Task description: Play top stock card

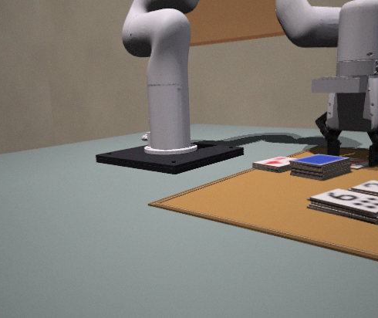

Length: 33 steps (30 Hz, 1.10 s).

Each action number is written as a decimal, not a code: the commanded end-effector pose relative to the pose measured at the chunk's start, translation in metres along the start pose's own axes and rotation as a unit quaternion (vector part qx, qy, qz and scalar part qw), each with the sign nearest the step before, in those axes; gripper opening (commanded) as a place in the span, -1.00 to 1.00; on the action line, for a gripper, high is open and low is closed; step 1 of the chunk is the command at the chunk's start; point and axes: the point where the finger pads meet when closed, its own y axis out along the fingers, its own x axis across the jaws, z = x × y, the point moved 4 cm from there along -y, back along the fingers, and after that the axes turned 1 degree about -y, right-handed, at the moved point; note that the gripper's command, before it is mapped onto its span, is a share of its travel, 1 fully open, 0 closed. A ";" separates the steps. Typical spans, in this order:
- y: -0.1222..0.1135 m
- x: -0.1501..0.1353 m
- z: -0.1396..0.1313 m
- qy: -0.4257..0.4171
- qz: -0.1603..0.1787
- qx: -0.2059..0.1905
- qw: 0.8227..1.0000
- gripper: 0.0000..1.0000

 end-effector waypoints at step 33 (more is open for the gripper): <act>-0.001 -0.001 0.000 0.000 0.001 -0.001 1.000 0.49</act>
